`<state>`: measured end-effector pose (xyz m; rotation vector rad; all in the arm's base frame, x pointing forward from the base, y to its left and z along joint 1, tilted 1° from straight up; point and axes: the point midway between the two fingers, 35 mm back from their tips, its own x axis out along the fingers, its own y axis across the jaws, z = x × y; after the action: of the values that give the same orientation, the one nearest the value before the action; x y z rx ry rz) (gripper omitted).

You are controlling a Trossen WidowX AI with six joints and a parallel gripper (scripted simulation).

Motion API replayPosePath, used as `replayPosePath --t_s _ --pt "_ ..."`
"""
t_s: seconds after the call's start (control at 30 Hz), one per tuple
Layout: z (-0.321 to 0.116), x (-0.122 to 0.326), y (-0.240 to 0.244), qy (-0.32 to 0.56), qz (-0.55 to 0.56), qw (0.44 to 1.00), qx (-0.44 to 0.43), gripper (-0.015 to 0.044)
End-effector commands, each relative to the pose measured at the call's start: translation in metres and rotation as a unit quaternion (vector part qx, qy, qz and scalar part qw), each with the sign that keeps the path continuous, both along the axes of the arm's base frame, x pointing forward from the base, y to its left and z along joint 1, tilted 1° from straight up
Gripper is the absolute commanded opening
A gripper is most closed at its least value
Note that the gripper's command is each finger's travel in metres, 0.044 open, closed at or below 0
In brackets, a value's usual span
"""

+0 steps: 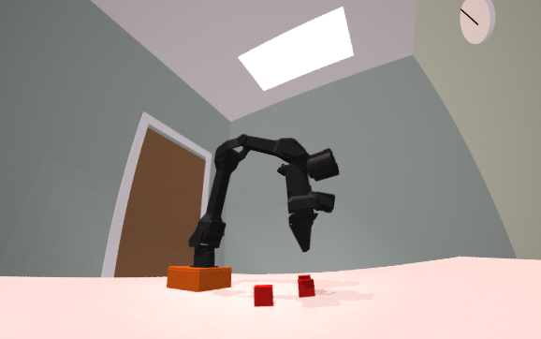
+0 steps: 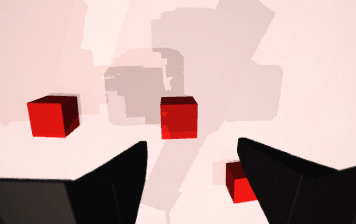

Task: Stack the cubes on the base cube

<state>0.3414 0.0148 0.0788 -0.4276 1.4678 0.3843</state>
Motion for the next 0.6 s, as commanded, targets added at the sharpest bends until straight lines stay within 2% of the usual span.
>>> replayPosePath --t_s 0.0,0.57 --pt "-0.028 -0.005 0.0 0.013 -0.001 1.0 0.001 0.0265" --pt "-0.056 -0.003 0.0 0.013 -0.001 1.0 0.001 0.0265"
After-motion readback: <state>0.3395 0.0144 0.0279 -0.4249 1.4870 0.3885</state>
